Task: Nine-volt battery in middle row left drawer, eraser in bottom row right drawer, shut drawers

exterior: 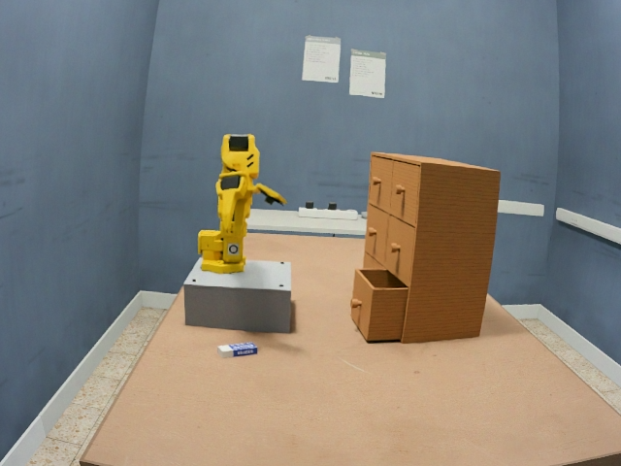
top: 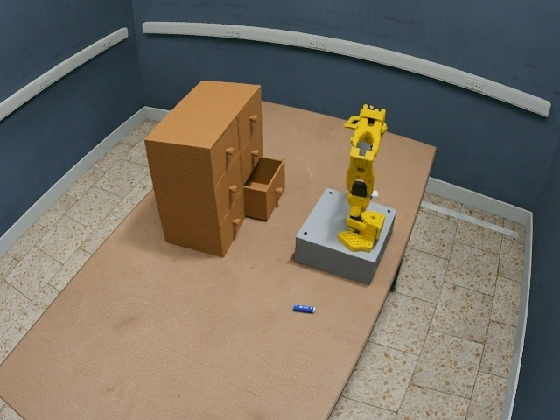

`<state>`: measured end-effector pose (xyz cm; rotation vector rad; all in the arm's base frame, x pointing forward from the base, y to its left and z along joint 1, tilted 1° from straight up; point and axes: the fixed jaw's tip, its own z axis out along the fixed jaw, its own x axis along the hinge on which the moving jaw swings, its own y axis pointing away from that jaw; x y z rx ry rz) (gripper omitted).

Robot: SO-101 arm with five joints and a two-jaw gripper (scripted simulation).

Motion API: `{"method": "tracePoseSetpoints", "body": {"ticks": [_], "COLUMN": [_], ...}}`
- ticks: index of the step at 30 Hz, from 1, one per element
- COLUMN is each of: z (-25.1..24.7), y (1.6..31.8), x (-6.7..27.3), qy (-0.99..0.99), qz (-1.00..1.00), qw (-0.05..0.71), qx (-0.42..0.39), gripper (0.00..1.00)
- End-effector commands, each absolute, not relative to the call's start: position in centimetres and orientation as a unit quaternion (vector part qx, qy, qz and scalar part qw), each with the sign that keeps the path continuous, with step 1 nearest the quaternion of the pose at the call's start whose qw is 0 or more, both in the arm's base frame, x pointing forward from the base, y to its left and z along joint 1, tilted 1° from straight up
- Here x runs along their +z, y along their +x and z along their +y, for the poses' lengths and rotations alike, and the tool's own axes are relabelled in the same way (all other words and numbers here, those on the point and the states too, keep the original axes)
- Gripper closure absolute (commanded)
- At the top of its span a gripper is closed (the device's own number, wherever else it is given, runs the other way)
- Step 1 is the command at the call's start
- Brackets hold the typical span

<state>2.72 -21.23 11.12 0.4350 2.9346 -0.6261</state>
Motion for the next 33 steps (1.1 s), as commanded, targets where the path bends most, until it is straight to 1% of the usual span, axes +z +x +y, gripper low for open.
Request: {"method": "tracePoseSetpoints", "body": {"ticks": [1,5,7,22,24,27,33], "z": [-22.4,-23.0,-23.0,-23.8,-23.8,-23.5,-23.5], "y": [2.7,2.6,2.6,2.4,2.4,2.3,2.3], "x": [9.7,7.9,7.9,0.0,0.0,-1.8,-1.8], "qy": [0.086,0.026,0.026,-0.201,-0.201,-0.245,-0.245], "qz": [0.98,0.988,0.988,0.979,0.979,0.97,0.97], "qw": [0.036,0.02,0.02,-0.002,-0.002,0.0,0.0], "qx": [-0.178,-0.148,-0.148,-0.026,-0.026,-0.002,-0.002], "gripper": [0.73,0.73,0.73,0.73,0.73,0.73,0.73]}}
